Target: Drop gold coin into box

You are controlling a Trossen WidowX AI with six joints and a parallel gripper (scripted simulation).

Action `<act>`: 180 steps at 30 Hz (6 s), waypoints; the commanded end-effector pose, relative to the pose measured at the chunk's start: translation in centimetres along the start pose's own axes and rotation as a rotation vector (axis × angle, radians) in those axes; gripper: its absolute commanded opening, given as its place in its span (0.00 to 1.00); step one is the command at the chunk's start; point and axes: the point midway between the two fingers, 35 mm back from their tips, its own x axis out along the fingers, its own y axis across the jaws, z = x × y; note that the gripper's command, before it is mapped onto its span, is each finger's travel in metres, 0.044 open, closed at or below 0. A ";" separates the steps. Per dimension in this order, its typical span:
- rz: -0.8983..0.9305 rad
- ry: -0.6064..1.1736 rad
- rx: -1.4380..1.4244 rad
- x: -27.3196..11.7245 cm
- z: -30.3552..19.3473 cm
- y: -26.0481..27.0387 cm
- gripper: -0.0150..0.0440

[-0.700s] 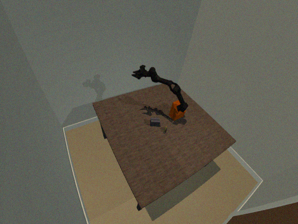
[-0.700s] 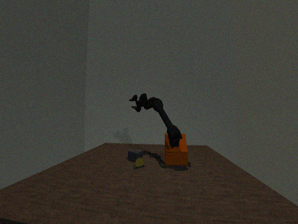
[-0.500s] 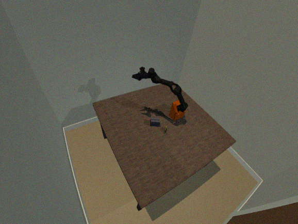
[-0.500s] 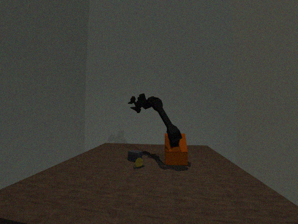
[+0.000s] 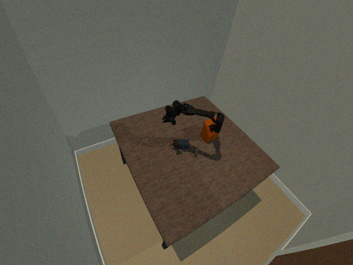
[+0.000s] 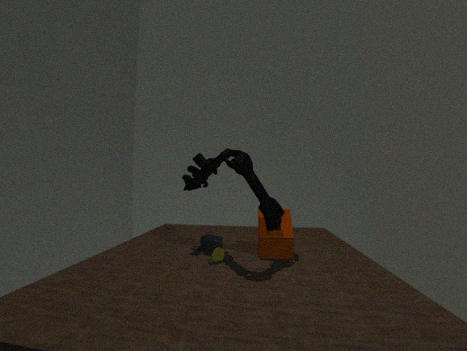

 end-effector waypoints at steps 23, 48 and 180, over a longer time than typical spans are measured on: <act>0.424 0.863 -0.989 -11.0 -31.0 14.8 0.53; 0.424 0.862 -0.990 -7.1 -36.1 14.3 0.53; -0.129 0.911 0.121 -10.5 -33.7 14.6 0.25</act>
